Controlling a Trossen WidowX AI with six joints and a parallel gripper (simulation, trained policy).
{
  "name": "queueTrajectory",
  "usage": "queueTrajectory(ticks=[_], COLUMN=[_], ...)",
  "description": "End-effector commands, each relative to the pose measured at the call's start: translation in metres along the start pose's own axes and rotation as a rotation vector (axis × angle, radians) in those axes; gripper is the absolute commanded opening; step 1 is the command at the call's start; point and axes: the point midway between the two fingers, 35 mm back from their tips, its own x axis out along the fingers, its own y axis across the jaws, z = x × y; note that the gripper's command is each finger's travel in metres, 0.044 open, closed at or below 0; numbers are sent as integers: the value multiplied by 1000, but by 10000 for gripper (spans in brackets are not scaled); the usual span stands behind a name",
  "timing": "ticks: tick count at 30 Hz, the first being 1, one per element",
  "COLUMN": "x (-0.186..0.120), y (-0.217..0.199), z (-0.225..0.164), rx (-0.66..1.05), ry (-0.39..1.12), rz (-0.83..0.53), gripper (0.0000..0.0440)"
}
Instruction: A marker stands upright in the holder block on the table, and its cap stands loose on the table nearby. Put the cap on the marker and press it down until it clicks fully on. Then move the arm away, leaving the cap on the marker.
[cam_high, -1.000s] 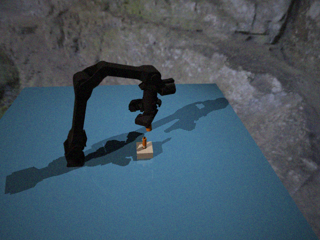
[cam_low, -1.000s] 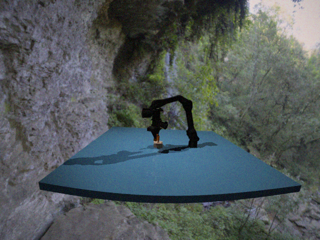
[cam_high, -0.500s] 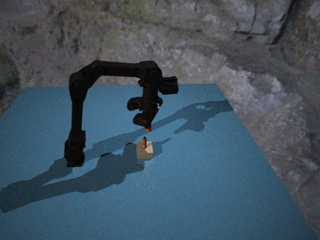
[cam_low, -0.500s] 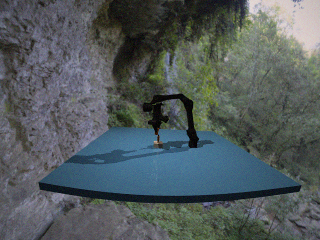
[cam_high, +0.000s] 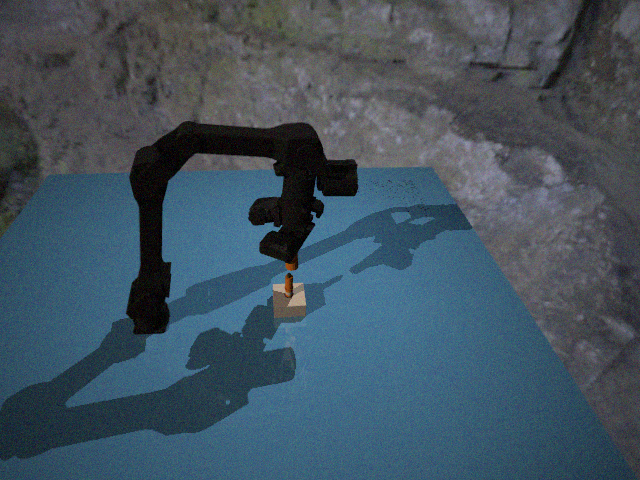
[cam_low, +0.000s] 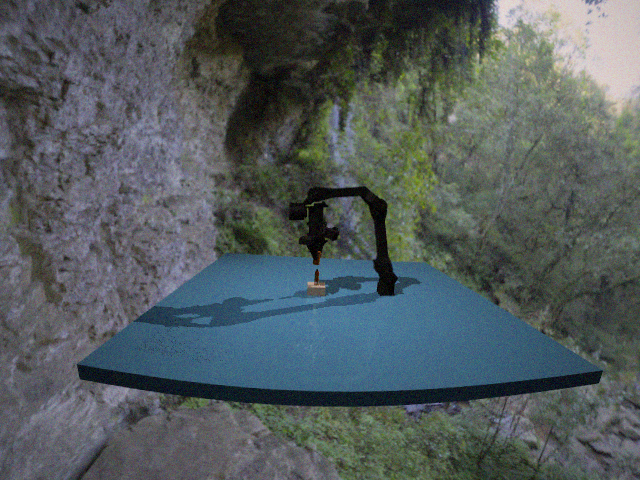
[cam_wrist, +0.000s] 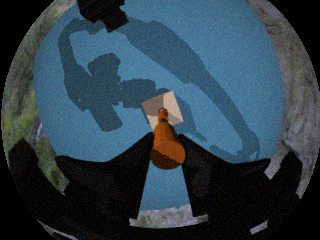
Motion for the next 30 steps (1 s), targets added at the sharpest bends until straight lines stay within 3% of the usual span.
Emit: queueTrajectory(ticks=[1, 30], x=[4, 67], y=[2, 2], z=[4, 6], rx=[-10, -82], ry=[-24, -109], rz=[1, 13], gripper=[3, 0])
